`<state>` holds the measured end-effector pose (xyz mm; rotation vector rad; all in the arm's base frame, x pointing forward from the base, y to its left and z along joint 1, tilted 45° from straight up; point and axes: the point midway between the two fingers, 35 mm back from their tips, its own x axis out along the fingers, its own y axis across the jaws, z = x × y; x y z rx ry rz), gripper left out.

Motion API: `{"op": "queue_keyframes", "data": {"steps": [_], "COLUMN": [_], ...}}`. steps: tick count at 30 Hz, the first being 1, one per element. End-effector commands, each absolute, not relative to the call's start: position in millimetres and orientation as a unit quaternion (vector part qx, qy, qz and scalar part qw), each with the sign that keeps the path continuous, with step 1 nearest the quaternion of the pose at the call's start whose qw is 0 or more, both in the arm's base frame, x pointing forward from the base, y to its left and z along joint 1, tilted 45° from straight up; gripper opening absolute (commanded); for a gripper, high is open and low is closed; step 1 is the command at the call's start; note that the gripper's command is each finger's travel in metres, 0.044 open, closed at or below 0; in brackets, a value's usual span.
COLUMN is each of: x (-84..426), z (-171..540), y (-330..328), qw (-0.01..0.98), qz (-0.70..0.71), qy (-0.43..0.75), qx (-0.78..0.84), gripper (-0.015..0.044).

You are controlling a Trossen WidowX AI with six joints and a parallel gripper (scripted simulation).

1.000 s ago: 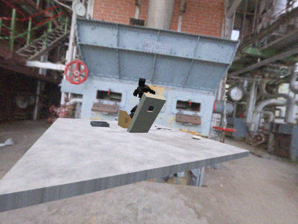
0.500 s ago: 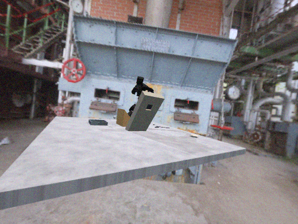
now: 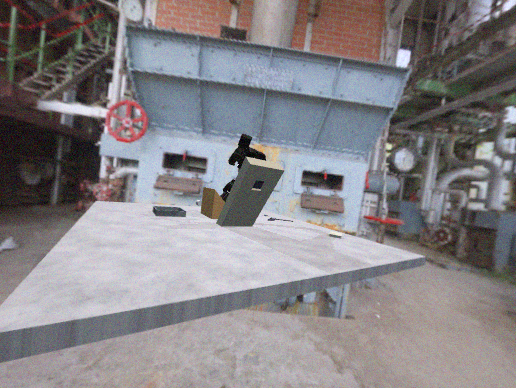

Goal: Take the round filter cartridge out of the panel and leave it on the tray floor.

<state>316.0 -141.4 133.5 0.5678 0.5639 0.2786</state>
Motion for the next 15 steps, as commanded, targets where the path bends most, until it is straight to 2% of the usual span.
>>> {"op": "queue_keyframes", "data": {"steps": [1,15], "x": [320,335], "z": [128,121], "y": [-138,-129], "qw": [0.909,0.91], "qz": [0.134,0.135], "qy": [0.277,0.274], "qx": [0.28,0.281], "gripper": [0.0102,0.0102]}}
